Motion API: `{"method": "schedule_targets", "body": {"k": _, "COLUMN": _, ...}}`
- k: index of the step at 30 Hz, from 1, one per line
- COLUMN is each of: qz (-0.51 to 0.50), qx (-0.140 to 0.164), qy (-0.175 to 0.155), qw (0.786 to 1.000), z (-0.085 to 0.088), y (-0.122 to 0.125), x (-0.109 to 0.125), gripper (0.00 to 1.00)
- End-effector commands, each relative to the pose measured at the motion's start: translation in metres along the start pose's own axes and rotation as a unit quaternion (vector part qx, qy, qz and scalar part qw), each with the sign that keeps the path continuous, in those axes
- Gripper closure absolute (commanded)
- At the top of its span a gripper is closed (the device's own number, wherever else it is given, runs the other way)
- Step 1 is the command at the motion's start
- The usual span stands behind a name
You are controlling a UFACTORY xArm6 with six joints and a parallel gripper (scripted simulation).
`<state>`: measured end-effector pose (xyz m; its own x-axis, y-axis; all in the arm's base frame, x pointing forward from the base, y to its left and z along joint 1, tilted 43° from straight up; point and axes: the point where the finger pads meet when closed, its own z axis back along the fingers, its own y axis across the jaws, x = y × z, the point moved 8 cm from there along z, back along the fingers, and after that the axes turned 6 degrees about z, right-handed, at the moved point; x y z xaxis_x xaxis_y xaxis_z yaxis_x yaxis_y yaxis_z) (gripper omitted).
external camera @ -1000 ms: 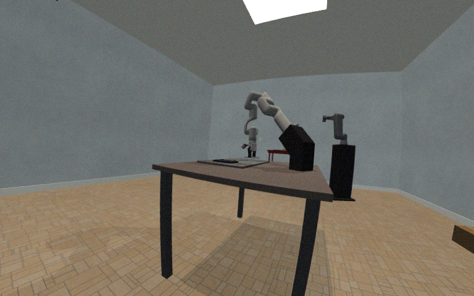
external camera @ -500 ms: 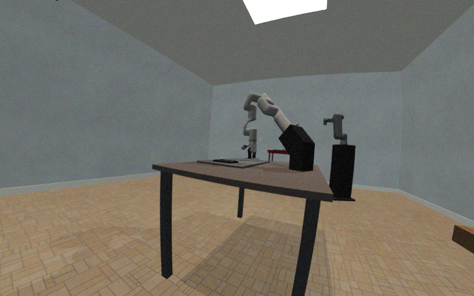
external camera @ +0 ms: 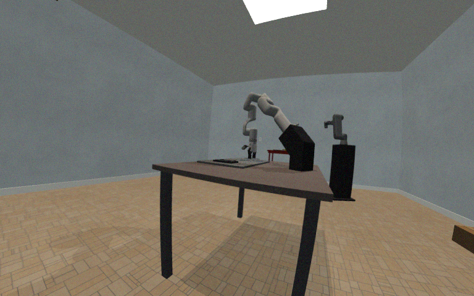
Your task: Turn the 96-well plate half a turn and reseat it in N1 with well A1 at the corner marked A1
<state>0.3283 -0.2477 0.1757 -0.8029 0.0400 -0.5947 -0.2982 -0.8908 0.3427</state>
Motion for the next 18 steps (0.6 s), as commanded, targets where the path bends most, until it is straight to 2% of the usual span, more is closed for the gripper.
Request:
{"method": "schedule_targets", "body": {"k": 1, "qz": 0.000, "qx": 0.000, "qy": 0.002, "qw": 1.000, "z": -0.0004, "y": 0.0003, "x": -0.0004, "gripper": 1.00}}
{"method": "schedule_targets", "body": {"k": 18, "qz": 0.000, "qx": 0.000, "qy": 0.002, "qw": 1.000, "z": -0.0029, "y": 0.0003, "x": -0.0004, "gripper": 1.00}}
